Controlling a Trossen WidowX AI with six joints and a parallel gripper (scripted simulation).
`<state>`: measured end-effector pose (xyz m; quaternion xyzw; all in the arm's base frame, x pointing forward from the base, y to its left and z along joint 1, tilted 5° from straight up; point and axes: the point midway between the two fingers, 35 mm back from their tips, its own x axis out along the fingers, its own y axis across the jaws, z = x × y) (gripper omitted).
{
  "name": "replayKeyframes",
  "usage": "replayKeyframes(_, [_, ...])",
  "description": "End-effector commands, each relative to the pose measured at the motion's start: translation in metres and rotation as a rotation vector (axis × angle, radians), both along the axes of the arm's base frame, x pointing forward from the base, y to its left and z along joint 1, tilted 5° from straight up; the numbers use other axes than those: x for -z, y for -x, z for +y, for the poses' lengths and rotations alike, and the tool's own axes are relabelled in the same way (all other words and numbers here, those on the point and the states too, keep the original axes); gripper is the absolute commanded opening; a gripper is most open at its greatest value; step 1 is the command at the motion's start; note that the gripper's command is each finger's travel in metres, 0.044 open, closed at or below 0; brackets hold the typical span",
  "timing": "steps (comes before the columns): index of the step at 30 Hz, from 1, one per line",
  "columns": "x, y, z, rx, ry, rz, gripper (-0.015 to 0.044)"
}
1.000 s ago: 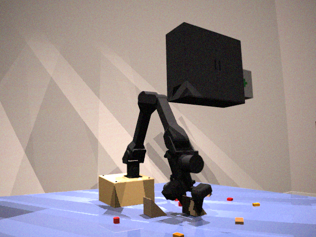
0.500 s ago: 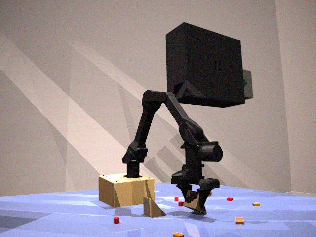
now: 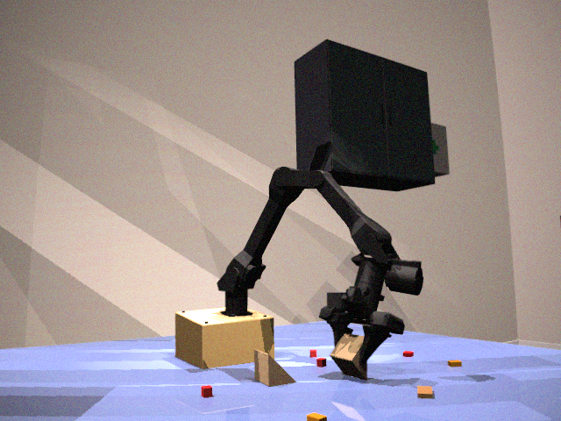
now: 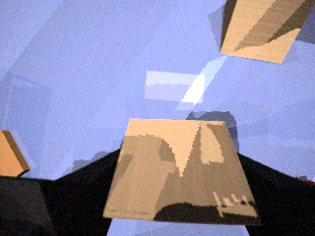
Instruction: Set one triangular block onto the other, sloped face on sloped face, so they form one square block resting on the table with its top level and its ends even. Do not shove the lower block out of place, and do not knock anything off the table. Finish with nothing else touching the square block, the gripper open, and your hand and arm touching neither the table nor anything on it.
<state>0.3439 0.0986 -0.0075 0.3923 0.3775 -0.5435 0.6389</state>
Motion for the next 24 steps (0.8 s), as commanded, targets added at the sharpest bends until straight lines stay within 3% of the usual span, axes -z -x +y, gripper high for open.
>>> replayKeyframes(1, [-0.002,-0.001,0.007,0.009,0.096,-0.019,0.0])
replayKeyframes(17, [0.004,0.002,0.033,0.049,0.491,-0.057,0.0])
replayKeyframes(18, [0.005,0.003,0.028,0.044,0.423,-0.037,0.0026])
replayKeyframes(24, [0.005,0.003,0.028,0.044,0.423,-0.037,0.0184])
